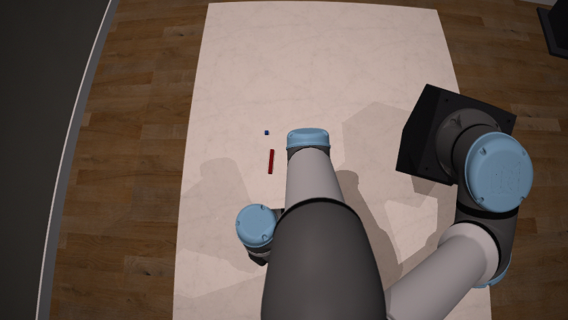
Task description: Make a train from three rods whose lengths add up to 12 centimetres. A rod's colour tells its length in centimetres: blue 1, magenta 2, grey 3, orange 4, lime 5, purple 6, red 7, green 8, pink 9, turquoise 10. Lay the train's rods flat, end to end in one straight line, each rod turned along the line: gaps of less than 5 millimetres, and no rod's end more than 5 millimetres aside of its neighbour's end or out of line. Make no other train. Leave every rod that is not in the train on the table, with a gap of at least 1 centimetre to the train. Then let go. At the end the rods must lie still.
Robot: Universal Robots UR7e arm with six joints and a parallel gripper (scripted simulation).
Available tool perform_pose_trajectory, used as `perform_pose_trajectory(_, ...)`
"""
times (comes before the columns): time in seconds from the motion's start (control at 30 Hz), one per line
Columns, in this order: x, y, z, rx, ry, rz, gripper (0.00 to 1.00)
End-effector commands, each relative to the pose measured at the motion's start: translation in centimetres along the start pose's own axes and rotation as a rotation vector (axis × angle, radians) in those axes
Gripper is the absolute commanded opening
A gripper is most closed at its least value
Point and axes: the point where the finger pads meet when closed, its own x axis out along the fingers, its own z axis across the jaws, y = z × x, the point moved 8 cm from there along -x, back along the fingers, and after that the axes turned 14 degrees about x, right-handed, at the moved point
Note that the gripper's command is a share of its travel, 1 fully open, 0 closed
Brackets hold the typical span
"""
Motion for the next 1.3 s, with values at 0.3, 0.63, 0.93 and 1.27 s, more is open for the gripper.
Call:
perform_pose_trajectory(0.3,0.0,0.0,0.0,0.0,-0.001,-0.001,0.24)
perform_pose_trajectory(0.63,-0.1,0.0,0.0,0.0,-0.001,-0.001,0.24)
perform_pose_trajectory(0.93,-2.0,0.0,0.0,0.0,-0.001,-0.001,0.24)
perform_pose_trajectory(1.27,-5.4,0.0,0.0,0.0,-0.001,-0.001,0.24)
